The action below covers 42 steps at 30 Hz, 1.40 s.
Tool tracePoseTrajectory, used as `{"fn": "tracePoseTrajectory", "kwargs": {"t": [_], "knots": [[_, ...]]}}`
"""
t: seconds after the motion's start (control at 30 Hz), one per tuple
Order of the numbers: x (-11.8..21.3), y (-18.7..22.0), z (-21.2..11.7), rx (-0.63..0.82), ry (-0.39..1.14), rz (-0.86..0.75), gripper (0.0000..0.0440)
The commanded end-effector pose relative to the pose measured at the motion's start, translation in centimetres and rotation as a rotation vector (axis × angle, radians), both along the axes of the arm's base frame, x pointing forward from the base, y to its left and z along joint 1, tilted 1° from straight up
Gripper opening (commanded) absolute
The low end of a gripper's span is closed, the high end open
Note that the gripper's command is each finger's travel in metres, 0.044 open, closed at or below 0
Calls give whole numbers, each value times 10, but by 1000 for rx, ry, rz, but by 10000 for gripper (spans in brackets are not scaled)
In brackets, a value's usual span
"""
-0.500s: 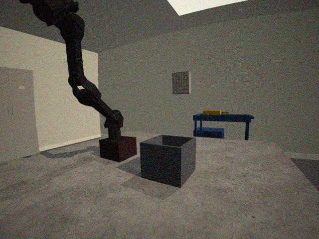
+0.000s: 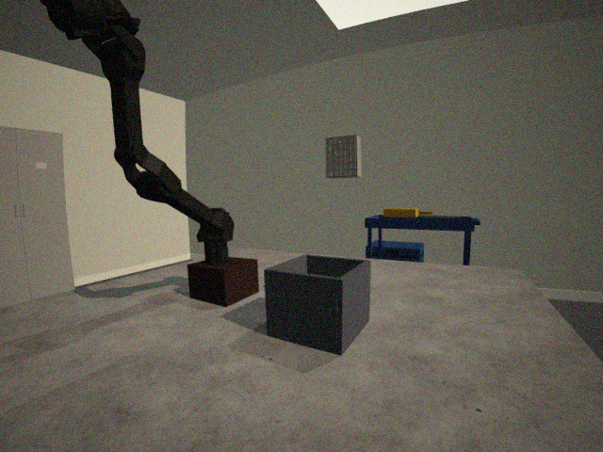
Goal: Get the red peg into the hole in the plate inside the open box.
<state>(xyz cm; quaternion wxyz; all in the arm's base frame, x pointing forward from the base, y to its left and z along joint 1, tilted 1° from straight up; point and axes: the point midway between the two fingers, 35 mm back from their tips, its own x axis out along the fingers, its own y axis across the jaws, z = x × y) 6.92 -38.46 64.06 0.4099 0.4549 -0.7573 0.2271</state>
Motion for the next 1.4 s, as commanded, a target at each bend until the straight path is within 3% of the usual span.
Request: {"fn": "tracePoseTrajectory", "kwargs": {"t": [0.0, 0.37, 0.7, 1.37], "knots": [[-15, 19, 10, -94, -38, 33, 440], [-63, 95, 33, -438, -125, 170, 440], [-94, 178, 42, -749, -114, 323, 440], [-102, 358, 16, -1260, 182, 692, 440]]}}
